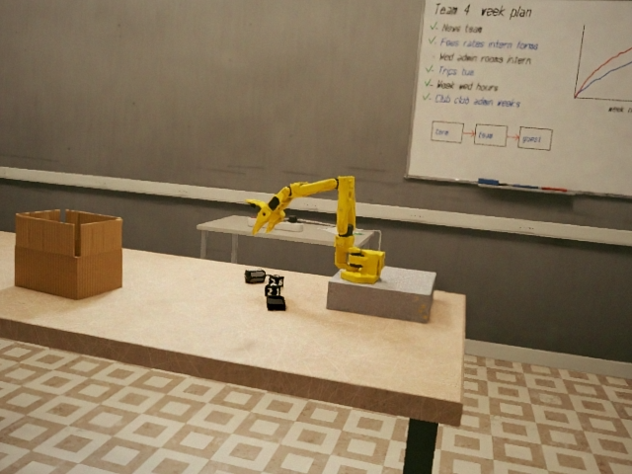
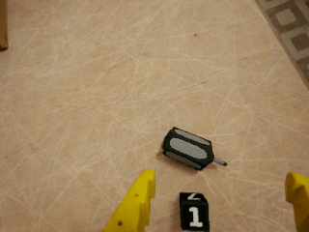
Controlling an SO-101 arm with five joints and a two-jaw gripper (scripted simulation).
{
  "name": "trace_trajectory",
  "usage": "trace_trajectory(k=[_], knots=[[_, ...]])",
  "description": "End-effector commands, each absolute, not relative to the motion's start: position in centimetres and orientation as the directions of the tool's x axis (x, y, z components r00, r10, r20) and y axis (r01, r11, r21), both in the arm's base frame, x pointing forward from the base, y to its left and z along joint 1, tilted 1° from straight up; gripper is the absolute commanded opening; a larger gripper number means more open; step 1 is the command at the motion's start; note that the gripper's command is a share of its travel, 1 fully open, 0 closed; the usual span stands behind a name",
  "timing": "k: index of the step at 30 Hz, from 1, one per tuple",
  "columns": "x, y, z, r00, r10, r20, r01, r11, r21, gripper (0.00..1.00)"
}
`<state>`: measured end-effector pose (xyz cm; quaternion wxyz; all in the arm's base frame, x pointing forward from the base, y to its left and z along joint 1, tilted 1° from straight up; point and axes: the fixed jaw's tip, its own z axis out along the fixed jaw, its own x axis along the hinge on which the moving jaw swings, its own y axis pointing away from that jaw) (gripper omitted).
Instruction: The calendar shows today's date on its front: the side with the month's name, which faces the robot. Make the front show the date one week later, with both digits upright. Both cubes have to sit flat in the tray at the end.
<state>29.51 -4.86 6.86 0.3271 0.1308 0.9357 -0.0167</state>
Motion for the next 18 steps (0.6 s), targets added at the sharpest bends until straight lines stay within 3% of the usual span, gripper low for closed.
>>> trace_trajectory(k=[1, 18], knots=[[29.3, -4.6, 7.7, -0.77, 0.244, -0.59, 0.26, 0.964, 0.06, 0.35], [27.7, -4.2, 9.4, -0.83, 0.264, -0.492, 0.272, 0.961, 0.056, 0.35]])
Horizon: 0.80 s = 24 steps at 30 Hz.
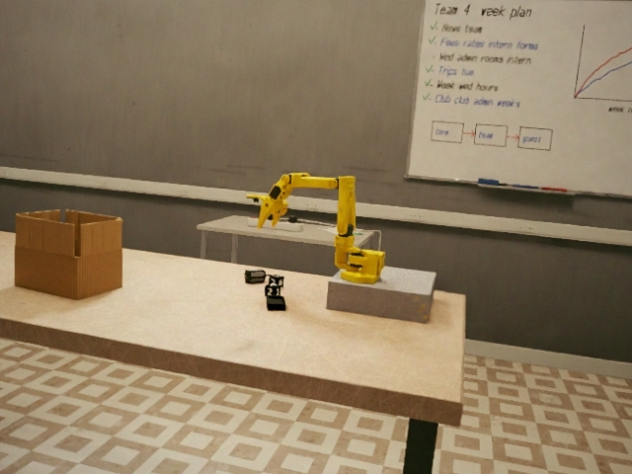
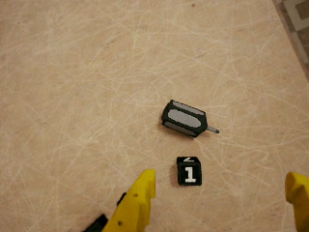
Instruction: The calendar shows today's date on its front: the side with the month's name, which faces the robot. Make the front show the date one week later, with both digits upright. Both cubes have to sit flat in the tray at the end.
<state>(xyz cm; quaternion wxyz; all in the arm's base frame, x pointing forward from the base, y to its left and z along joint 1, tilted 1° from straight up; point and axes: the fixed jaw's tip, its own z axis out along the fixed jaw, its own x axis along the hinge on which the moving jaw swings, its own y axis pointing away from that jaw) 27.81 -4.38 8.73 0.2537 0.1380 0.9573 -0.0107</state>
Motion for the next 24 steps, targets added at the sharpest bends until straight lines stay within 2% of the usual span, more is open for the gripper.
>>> trace_trajectory(k=[1, 18, 24], knots=[[27.7, -4.2, 9.5, -0.831, 0.264, -0.489, 0.272, 0.961, 0.056, 0.35], [27.4, -4.1, 9.7, -0.839, 0.267, -0.474, 0.274, 0.96, 0.055, 0.35], [27.2, -4.1, 8.2, -0.866, 0.272, -0.421, 0.277, 0.96, 0.049, 0.35]])
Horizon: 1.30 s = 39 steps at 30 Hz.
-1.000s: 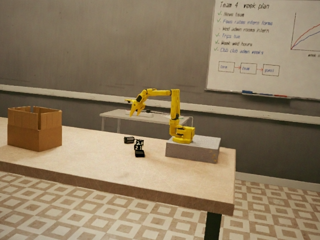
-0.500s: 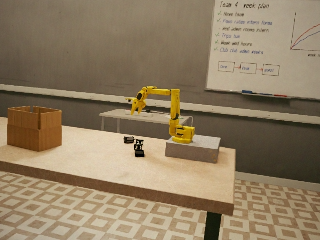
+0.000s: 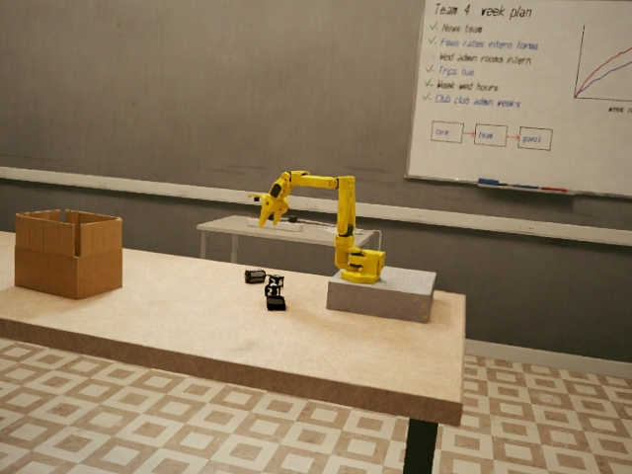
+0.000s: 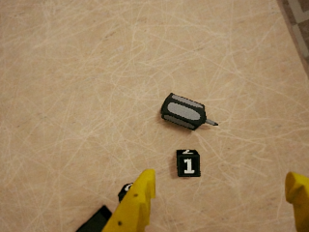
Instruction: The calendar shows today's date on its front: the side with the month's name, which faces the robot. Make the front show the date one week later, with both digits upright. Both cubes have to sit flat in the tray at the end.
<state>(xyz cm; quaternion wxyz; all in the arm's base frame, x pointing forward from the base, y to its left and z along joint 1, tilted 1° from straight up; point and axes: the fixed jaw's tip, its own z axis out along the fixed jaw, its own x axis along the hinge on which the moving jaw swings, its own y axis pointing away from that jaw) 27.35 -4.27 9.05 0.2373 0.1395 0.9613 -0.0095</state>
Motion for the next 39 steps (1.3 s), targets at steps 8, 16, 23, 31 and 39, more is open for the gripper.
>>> trace_trajectory(k=[8, 16, 23, 31, 39], knots=[[26.1, -3.9, 3.7, -0.928, 0.283, -0.244, 0.284, 0.958, 0.028, 0.35], [24.2, -3.5, -0.6, -0.956, 0.288, -0.059, 0.288, 0.958, 0.007, 0.35], [23.4, -3.4, -1.8, -0.958, 0.288, 0.001, 0.288, 0.958, 0.0, 0.35], [23.1, -3.0, -1.9, -0.955, 0.295, 0.026, 0.295, 0.956, -0.004, 0.35], [23.1, -3.0, -1.9, -0.955, 0.295, 0.026, 0.295, 0.956, -0.004, 0.35]])
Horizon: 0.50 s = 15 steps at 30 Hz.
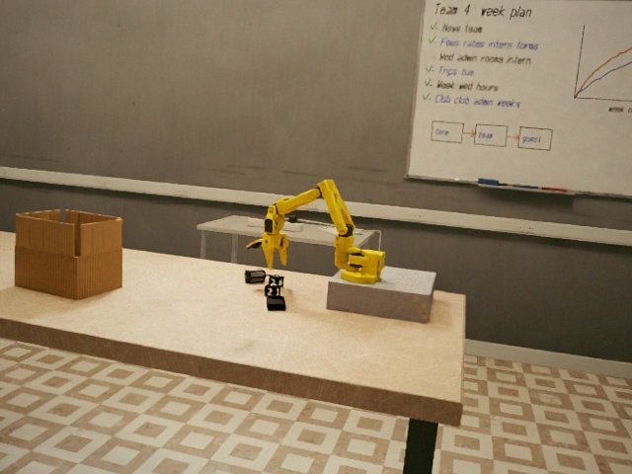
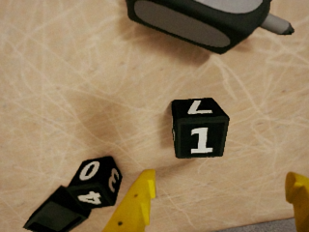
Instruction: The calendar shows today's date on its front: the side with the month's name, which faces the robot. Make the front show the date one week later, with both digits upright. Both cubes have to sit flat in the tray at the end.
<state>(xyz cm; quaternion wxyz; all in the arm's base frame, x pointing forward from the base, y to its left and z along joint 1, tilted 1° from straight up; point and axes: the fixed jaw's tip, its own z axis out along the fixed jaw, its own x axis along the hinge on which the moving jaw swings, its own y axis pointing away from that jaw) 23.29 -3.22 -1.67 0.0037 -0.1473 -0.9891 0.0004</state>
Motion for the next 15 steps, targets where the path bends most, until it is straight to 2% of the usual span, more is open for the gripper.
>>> trace_trajectory(k=[1, 15], knots=[[23.11, -3.02, -1.91, -0.955, 0.295, 0.026, 0.295, 0.956, -0.004, 0.35], [23.13, -3.02, -2.3, -0.955, 0.295, 0.026, 0.295, 0.956, -0.004, 0.35]])
